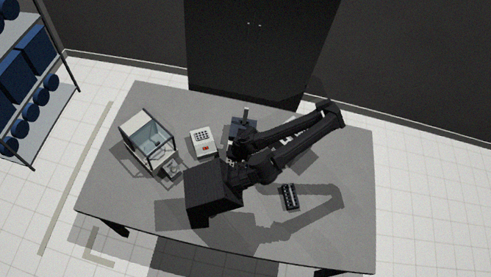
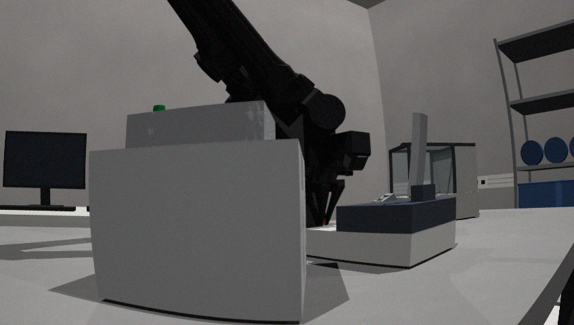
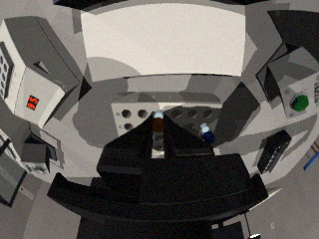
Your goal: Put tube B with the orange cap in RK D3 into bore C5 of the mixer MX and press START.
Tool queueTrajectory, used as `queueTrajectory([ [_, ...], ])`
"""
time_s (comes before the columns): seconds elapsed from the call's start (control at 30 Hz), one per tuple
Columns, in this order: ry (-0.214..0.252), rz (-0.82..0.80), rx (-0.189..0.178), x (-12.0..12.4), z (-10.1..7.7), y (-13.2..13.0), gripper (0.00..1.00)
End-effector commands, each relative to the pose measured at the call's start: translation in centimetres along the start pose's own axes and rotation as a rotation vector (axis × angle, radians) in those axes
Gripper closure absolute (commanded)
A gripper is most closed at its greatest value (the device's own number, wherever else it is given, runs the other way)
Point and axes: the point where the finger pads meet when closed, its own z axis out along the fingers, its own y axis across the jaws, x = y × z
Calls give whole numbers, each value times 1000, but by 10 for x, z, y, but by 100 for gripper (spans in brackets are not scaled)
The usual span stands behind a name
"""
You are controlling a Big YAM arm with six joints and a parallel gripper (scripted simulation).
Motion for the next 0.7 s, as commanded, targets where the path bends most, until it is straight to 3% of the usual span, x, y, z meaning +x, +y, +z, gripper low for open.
queueTrajectory([
  [0.0,6,-3,2,2,4,-3,91],
  [0.67,0,5,6,0,1,-9,91],
])
